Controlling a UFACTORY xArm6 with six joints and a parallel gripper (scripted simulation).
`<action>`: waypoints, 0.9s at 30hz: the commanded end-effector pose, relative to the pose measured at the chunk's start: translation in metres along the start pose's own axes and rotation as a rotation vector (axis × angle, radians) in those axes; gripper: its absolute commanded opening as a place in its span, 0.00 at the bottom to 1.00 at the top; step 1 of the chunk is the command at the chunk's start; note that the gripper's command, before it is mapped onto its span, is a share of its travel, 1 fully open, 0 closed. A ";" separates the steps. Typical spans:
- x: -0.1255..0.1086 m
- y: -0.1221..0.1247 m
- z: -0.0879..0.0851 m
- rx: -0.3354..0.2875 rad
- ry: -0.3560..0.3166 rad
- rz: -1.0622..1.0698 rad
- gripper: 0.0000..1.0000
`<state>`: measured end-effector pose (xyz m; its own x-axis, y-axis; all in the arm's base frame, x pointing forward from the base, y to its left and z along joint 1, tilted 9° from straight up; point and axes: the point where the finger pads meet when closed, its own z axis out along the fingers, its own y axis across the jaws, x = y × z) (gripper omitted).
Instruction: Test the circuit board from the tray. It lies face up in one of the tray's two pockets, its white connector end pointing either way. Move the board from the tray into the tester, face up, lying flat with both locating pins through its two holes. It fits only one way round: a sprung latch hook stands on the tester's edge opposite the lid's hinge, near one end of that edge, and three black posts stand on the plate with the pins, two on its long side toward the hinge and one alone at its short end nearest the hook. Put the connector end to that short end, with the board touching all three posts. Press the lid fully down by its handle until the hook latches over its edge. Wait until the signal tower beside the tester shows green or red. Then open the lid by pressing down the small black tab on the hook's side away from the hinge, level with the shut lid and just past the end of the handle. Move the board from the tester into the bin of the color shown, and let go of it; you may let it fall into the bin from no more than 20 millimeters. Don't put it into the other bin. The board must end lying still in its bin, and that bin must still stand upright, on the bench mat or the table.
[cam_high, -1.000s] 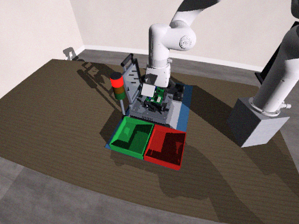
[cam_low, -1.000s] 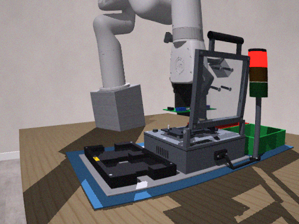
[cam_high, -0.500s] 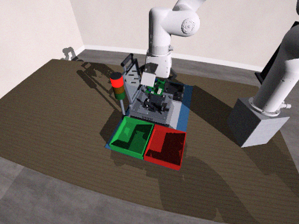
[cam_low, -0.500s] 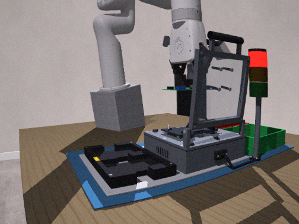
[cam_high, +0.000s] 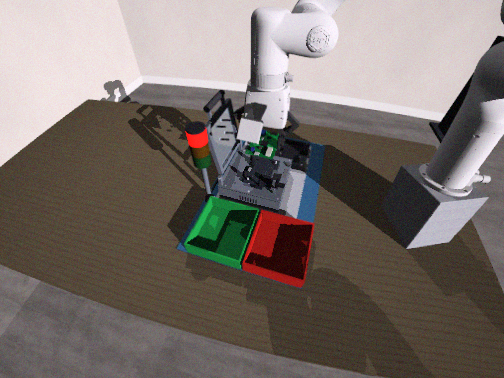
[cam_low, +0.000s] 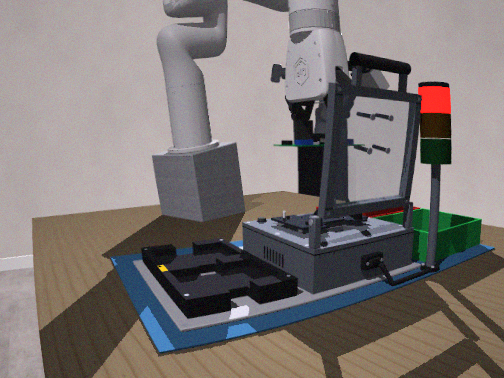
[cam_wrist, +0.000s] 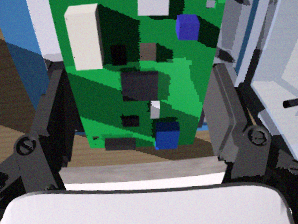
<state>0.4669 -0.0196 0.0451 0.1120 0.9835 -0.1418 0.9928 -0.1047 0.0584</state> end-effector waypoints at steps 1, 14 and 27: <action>0.001 0.001 -0.001 -0.005 0.001 0.000 0.79; 0.038 -0.018 0.010 -0.005 0.001 0.000 0.79; 0.106 -0.054 0.031 -0.005 0.001 0.000 0.79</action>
<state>0.4351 0.0572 0.0084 0.1099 0.9842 -0.1386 0.9932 -0.1032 0.0547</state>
